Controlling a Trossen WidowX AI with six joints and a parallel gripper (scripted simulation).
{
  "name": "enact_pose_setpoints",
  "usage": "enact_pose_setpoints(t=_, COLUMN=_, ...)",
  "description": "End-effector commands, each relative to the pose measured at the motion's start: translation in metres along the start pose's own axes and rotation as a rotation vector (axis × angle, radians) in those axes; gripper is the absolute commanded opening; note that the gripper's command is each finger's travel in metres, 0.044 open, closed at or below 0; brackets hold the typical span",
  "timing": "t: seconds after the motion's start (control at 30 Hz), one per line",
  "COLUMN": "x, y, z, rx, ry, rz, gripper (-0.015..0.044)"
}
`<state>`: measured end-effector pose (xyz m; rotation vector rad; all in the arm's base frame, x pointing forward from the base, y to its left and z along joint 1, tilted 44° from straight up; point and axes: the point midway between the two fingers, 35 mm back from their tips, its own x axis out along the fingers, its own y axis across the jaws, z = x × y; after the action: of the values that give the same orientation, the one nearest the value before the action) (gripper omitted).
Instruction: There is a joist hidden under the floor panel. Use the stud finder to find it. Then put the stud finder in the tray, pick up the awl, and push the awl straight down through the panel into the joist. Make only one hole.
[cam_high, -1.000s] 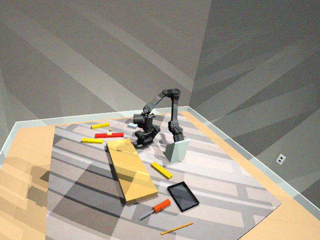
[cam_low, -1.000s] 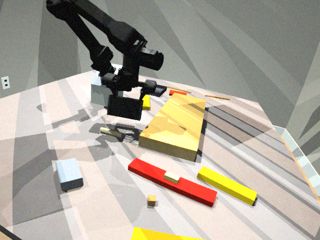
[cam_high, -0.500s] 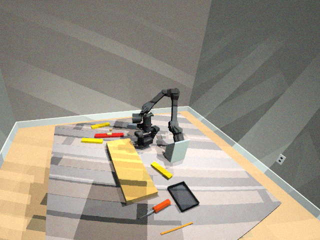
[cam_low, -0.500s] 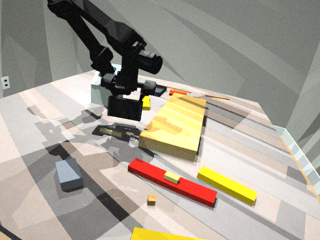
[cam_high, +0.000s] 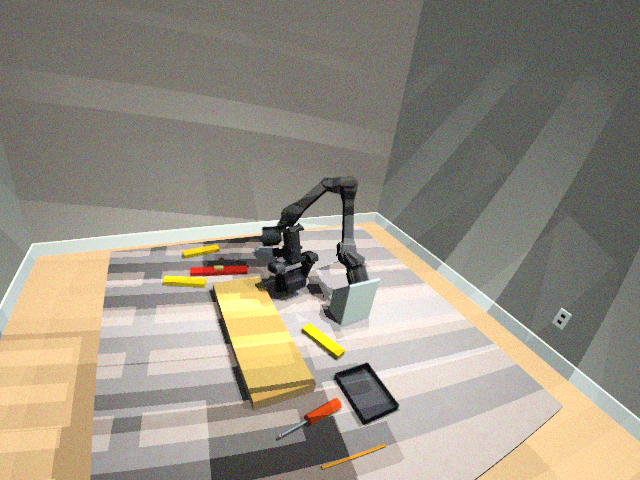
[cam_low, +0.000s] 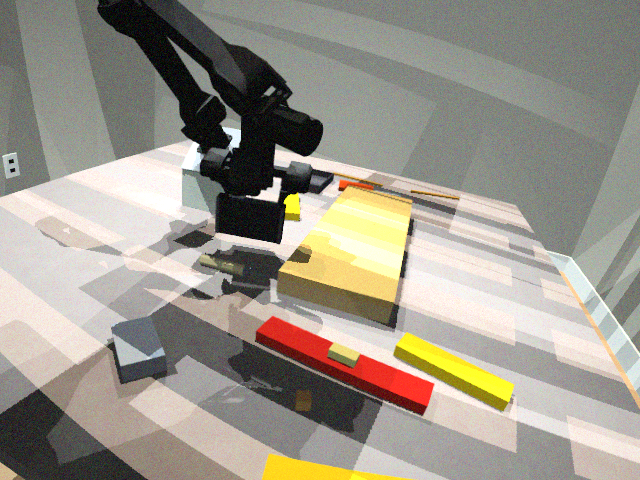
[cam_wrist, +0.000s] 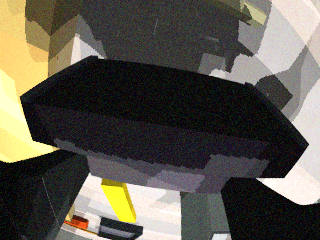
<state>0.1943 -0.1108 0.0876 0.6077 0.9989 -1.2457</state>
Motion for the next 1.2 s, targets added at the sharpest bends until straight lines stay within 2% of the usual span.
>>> enact_pose_setpoints(t=0.0, x=-0.0016, y=0.002, z=0.002, rx=-0.004, ry=0.025, rz=0.005, gripper=0.0)
enact_pose_setpoints(t=1.17, x=-0.0013, y=0.0017, z=0.0087, rx=-0.008, ry=0.269, rz=0.007, gripper=0.0)
